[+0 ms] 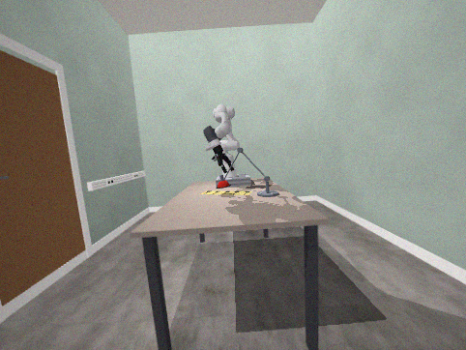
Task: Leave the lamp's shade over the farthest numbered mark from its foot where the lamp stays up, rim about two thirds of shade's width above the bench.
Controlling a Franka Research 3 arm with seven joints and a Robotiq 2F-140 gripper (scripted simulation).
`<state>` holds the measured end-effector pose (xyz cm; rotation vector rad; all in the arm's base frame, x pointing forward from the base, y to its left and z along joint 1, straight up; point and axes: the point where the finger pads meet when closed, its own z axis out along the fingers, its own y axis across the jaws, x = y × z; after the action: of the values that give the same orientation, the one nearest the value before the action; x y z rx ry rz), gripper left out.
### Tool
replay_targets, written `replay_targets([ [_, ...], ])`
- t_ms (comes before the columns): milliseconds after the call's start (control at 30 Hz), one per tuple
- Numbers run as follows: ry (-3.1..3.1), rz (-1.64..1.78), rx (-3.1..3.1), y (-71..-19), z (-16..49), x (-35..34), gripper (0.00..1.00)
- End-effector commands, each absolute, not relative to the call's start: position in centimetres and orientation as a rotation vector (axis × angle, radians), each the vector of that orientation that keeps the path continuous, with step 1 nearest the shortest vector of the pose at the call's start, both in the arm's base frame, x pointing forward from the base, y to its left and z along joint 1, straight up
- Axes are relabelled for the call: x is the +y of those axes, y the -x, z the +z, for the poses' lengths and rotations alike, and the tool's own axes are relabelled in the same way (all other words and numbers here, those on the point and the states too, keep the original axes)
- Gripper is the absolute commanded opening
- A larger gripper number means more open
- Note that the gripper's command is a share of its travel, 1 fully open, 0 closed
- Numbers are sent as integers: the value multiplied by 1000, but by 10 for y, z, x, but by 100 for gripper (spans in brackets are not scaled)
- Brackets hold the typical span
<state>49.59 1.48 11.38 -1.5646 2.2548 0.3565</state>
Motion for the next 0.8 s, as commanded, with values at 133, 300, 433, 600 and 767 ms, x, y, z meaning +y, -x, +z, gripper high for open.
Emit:
replay_targets([
  [133,1565,356,2255,-493,133,6,100],
  [300,1565,356,2255,-489,153,-3,100],
  [433,1565,356,2255,-487,168,-10,100],
  [600,1565,351,2252,-486,180,-16,100],
  [767,1565,338,2247,-485,198,-26,100],
])
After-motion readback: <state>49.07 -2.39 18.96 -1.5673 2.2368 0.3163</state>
